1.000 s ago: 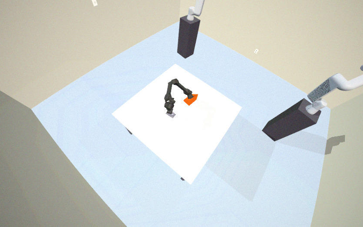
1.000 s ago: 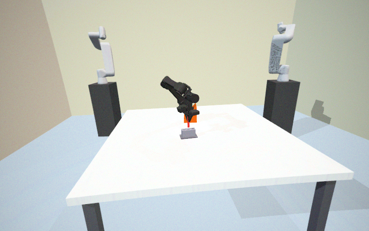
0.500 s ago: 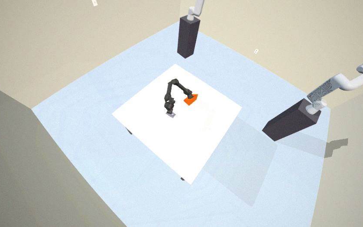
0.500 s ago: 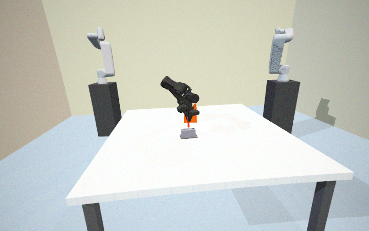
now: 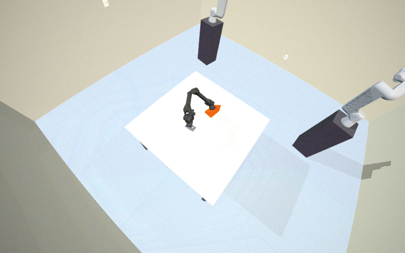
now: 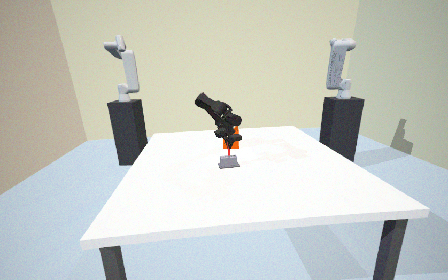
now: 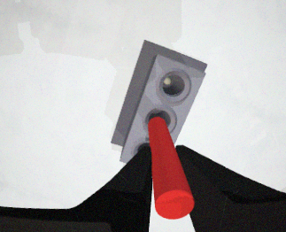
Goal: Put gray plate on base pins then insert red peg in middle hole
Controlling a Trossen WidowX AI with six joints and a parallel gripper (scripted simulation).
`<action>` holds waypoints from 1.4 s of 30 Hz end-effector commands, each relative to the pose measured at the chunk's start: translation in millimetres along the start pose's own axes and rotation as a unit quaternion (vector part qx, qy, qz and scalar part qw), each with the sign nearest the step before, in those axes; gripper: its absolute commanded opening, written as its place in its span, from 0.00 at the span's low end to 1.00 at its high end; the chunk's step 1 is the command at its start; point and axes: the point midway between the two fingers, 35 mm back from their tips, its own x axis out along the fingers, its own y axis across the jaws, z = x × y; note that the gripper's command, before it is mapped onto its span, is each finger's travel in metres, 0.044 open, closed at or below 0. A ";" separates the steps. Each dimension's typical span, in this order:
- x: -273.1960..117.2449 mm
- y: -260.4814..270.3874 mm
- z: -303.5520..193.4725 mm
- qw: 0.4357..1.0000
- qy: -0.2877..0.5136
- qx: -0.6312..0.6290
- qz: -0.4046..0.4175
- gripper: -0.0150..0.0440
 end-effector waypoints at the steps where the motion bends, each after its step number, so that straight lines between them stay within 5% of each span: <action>1: 6.0 -1.0 1.3 1.000 -0.003 -0.003 -0.002 0.25; 36: 10.9 -2.2 0.2 1.000 -0.001 -0.001 -0.001 0.25; 42: 10.9 -2.2 0.2 1.000 -0.001 -0.001 -0.001 0.51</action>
